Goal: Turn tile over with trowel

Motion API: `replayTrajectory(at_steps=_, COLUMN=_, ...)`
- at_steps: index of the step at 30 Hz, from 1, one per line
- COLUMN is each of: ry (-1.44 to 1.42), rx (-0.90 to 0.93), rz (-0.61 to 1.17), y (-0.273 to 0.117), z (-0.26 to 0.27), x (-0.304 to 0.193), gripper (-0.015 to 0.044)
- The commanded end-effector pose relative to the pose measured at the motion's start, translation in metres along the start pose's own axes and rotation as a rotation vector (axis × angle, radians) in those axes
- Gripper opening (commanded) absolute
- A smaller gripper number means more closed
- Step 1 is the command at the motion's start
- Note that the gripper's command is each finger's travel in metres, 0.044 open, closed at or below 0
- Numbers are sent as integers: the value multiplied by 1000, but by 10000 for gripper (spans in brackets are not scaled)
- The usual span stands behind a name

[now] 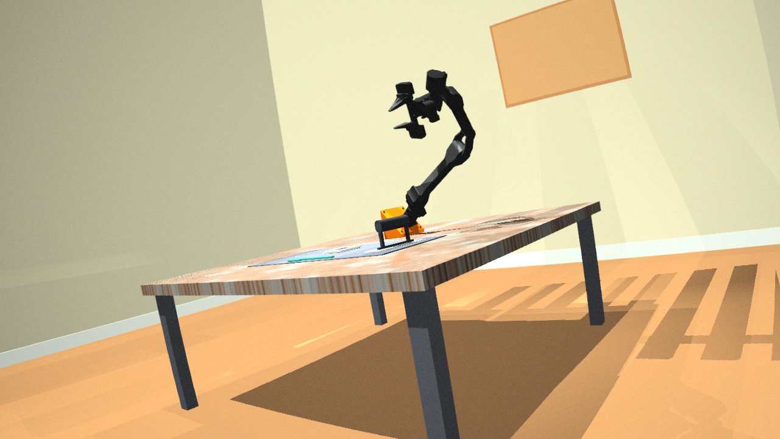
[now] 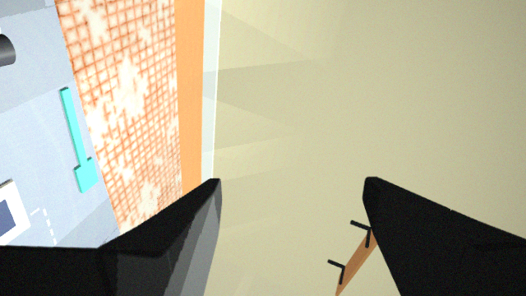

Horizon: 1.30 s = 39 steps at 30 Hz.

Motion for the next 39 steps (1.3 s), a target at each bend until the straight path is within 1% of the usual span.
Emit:
replayTrajectory(at_steps=1, ry=102, rx=89, rz=11, y=19, z=10, x=-3, gripper=270)
replayTrajectory(at_steps=10, ry=325, rx=274, rz=58, y=53, z=34, x=-9, gripper=270)
replayTrajectory(at_steps=19, ry=549, rx=449, rz=144, y=83, z=62, x=-14, gripper=270)
replayTrajectory(at_steps=30, ry=817, rx=642, rz=301, y=114, z=98, x=-18, gripper=270)
replayTrajectory(at_steps=39, ry=1017, rx=763, rz=457, y=133, z=127, x=-21, gripper=270)
Point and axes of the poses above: the point midway between the two fingers, 35 mm back from their tips, its own y axis out along the fingers, its own z axis across the jaws, x = y × z, the point moved 3 cm from there along -y, back along the fingers, and after that the axes turned 13 degrees about y, right-handed, at the moved point
